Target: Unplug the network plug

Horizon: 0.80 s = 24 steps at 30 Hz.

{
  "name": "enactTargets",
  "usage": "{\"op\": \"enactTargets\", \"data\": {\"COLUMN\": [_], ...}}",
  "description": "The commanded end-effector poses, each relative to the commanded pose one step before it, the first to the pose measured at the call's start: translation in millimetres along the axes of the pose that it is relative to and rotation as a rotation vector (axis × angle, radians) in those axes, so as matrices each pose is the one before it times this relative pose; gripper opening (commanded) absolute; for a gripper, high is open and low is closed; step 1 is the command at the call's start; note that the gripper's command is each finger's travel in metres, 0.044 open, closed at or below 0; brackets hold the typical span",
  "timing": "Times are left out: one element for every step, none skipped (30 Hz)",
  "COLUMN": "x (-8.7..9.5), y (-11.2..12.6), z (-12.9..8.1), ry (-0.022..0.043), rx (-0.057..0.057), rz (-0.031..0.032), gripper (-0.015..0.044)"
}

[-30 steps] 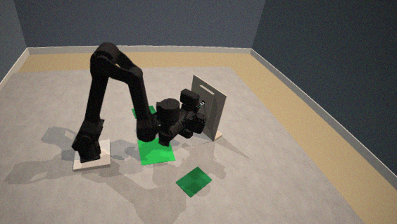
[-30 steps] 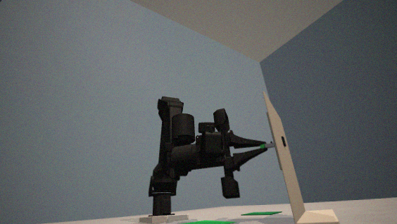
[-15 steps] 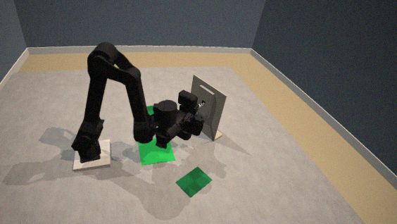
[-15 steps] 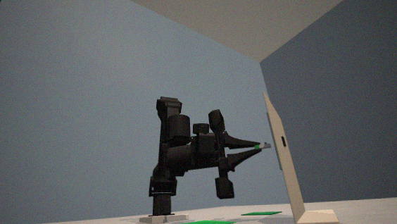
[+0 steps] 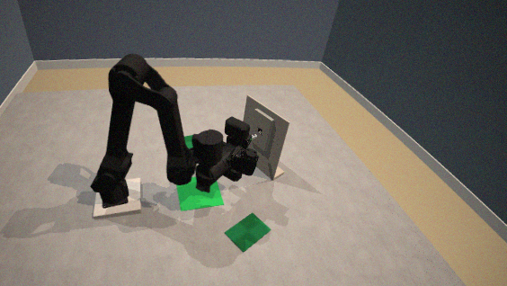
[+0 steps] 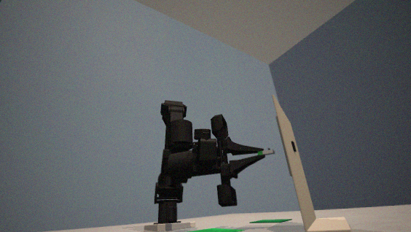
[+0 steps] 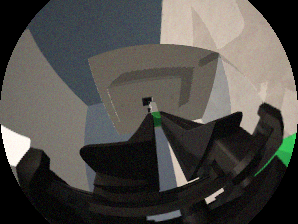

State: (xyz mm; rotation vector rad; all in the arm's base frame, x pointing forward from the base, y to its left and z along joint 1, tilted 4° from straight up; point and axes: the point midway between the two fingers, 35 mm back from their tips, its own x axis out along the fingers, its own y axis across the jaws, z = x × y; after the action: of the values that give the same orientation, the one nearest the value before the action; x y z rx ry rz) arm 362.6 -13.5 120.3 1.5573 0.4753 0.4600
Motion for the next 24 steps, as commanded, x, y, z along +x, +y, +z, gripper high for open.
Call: {"op": "enactTargets", "data": {"x": [-3.33, -0.7, -0.7, -0.7, -0.7, -0.7, -0.7, -0.7, -0.7, -0.7, -0.7, -0.7, -0.7, -0.7, -0.7, -0.71, -0.7, -0.71, -0.71, -0.71, -0.71, -0.71, -0.71, -0.71], "y": [-0.98, -0.02, -0.02, -0.02, -0.02, -0.02, -0.02, -0.02, -0.02, -0.02, -0.02, -0.02, -0.02, -0.02, -0.02, -0.02, -0.02, -0.02, -0.02, -0.02, -0.02, -0.02, -0.02, -0.02], "z": [-1.83, 0.0, 0.0, 0.0, 0.0, -0.01, -0.01, -0.01, -0.01, -0.01, -0.01, -0.01, -0.01, -0.01, -0.01, -0.01, -0.01, -0.01, -0.01, -0.01, -0.01, -0.01, -0.01, -0.01], "ry": [0.00523, 0.0, 0.0, 0.0, 0.0, 0.0, 0.0, 0.0, 0.0, 0.0, 0.0, 0.0, 0.0, 0.0, 0.0, 0.0, 0.0, 0.0, 0.0, 0.0, 0.0, 0.0, 0.0, 0.0], "rx": [0.0042, 0.0, 0.0, 0.0, 0.0, 0.0, 0.0, 0.0, 0.0, 0.0, 0.0, 0.0, 0.0, 0.0, 0.0, 0.0, 0.0, 0.0, 0.0, 0.0, 0.0, 0.0, 0.0, 0.0], "rz": [-0.00214, -0.00006, -0.00006, -0.00006, -0.00006, -0.00006, -0.00006, -0.00006, -0.00006, -0.00006, -0.00006, -0.00006, -0.00006, -0.00006, -0.00006, -0.00006, -0.00006, -0.00006, -0.00006, -0.00006, -0.00006, -0.00006, -0.00006, -0.00006], "gripper": [0.0, 0.0, 0.0, 0.0, 0.0, 0.0, 0.0, 0.0, 0.0, 0.0, 0.0, 0.0, 0.0, 0.0, 0.0, 0.0, 0.0, 0.0, 0.0, 0.0, 0.0, 0.0, 0.0, 0.0]}}
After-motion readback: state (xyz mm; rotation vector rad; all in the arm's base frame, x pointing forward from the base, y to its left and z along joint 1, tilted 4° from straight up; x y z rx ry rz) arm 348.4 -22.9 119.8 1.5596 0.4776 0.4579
